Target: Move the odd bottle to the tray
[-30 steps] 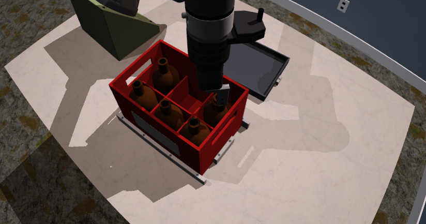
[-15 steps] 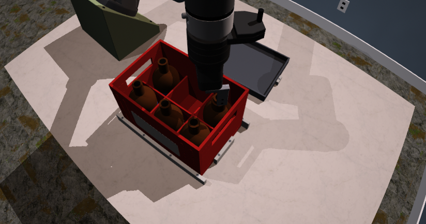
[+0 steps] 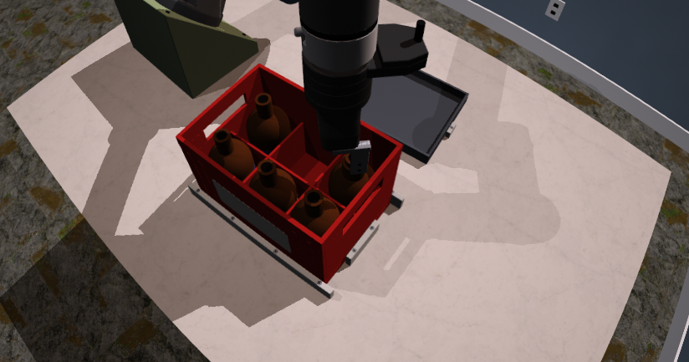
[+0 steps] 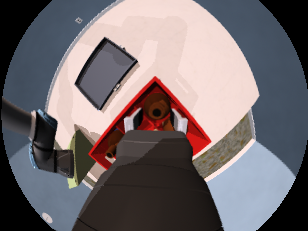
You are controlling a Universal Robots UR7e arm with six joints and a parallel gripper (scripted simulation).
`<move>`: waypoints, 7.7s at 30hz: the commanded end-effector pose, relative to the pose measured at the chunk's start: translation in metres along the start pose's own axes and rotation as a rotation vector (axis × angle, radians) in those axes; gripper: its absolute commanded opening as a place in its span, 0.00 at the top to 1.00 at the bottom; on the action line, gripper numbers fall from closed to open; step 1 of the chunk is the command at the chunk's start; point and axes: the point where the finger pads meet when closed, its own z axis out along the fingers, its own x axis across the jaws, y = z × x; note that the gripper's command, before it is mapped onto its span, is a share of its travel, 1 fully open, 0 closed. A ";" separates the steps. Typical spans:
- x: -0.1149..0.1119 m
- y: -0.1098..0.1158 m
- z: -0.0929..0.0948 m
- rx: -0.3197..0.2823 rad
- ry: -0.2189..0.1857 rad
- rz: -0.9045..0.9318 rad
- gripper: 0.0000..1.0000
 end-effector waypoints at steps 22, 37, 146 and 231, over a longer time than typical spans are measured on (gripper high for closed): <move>0.000 0.000 0.024 0.000 0.001 0.000 0.00; 0.000 0.000 0.028 0.000 0.001 0.000 0.00; 0.000 0.000 0.029 0.000 0.001 0.000 0.00; 0.000 0.000 -0.054 0.000 0.001 0.000 1.00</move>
